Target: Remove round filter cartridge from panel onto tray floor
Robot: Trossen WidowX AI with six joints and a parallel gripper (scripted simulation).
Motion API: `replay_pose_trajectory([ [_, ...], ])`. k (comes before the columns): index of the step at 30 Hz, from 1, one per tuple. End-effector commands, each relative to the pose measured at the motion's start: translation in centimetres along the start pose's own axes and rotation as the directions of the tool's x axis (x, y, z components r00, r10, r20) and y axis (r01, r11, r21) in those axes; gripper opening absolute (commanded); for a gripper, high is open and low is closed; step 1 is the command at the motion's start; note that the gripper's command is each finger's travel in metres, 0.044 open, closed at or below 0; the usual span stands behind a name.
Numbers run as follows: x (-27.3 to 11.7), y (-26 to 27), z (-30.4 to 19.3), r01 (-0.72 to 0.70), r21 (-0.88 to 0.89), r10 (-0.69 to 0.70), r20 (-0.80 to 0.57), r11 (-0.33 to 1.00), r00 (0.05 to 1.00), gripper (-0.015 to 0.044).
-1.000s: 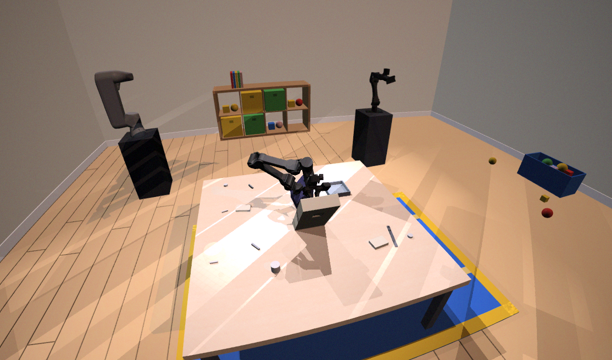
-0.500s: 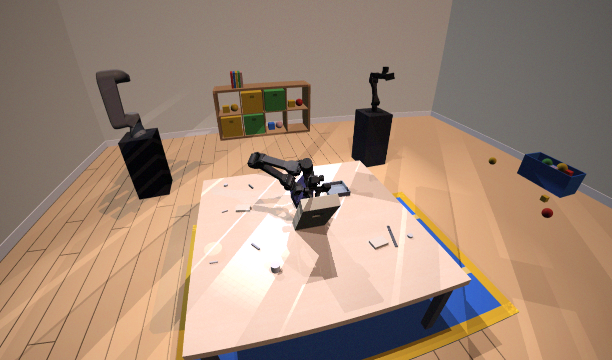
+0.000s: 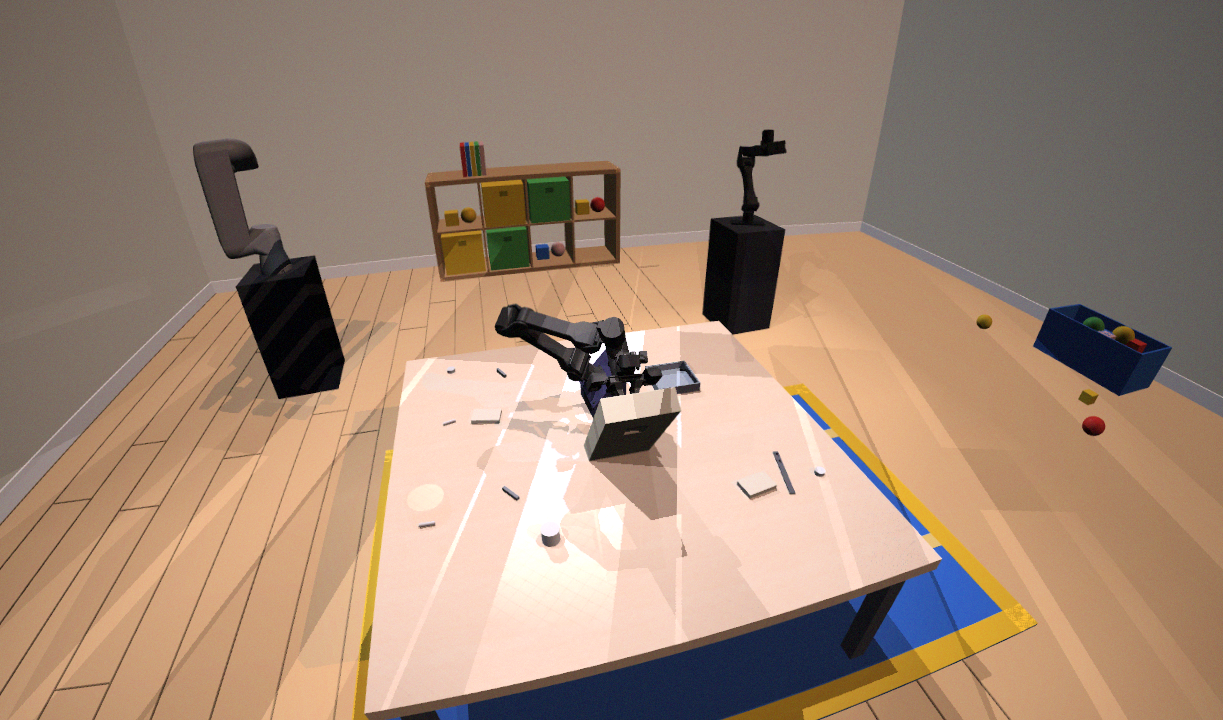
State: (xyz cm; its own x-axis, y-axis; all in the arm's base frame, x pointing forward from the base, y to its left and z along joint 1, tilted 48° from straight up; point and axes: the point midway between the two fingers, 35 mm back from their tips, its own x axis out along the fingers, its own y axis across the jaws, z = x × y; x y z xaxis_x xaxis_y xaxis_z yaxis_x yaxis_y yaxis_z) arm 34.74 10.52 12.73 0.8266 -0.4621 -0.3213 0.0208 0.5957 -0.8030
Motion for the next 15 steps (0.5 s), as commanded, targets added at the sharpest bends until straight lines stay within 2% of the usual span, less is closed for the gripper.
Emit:
replay_pose_trajectory([
  [1,0.01,-0.02,-0.01,0.0,0.001,0.0,-0.001,1.0,1.0,0.0082],
  [7,0.01,-0.02,-0.01,0.0,0.001,0.0,-0.001,1.0,1.0,0.0042],
  [9,0.01,-0.02,-0.01,0.0,0.001,0.0,-0.001,1.0,1.0,0.0],
  [15,0.32,0.01,-0.07,-0.005,-0.098,0.005,-0.002,0.995,1.0,0.0],
])
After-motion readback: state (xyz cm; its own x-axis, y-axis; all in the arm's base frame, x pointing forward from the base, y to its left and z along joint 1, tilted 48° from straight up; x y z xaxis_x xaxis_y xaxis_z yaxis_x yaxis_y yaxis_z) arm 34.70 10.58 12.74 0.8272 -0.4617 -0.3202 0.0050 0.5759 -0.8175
